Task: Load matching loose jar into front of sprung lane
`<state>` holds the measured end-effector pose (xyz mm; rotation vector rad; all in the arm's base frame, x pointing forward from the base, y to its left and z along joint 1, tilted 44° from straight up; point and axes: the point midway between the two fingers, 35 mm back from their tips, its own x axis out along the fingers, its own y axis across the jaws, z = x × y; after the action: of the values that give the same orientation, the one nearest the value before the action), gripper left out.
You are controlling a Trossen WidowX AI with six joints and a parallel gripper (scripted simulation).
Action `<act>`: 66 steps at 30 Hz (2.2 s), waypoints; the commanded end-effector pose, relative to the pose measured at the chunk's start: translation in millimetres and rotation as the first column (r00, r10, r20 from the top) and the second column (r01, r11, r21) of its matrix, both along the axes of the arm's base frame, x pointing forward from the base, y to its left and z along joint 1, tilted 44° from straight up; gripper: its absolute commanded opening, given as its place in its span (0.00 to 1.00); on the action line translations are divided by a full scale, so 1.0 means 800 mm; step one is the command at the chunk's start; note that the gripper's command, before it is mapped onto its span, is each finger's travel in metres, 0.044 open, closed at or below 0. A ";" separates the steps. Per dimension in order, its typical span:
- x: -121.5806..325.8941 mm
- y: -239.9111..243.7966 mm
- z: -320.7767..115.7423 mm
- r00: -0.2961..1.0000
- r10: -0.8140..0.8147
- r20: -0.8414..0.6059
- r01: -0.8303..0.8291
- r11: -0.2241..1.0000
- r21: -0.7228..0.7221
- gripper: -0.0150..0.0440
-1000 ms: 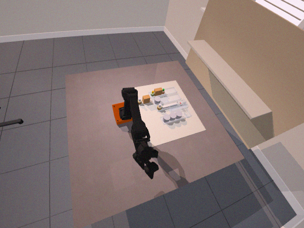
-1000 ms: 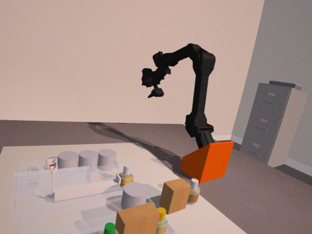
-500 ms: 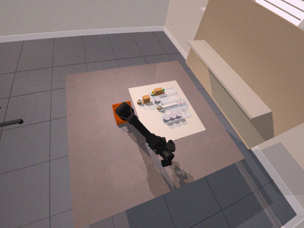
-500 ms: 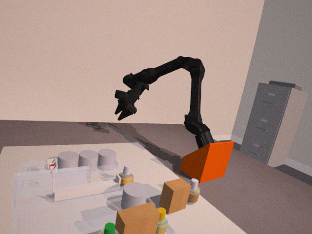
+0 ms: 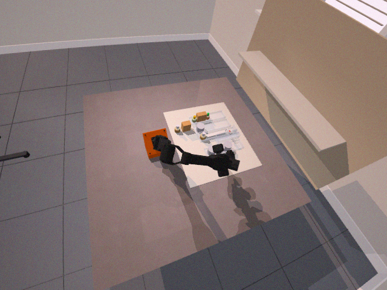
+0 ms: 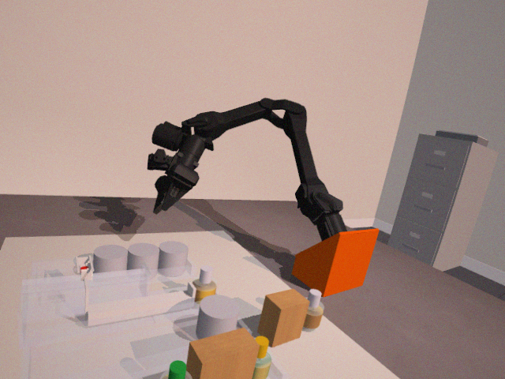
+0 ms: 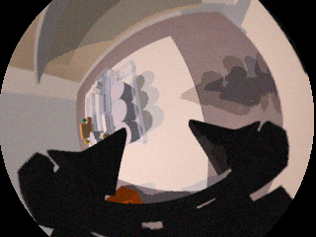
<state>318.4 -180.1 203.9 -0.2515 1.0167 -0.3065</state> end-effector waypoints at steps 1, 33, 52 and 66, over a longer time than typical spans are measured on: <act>0.024 0.056 -0.044 0.997 0.006 -0.073 0.000 0.997 0.076 1.00; -0.170 0.357 -0.314 0.864 -0.283 -0.416 0.125 0.922 -0.367 1.00; -0.170 0.321 -0.348 0.865 -0.284 -0.415 0.125 0.921 -0.369 1.00; -0.170 0.305 -0.365 0.865 -0.284 -0.414 0.125 0.921 -0.369 1.00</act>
<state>183.0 69.5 -84.1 -0.5307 1.4709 -0.6400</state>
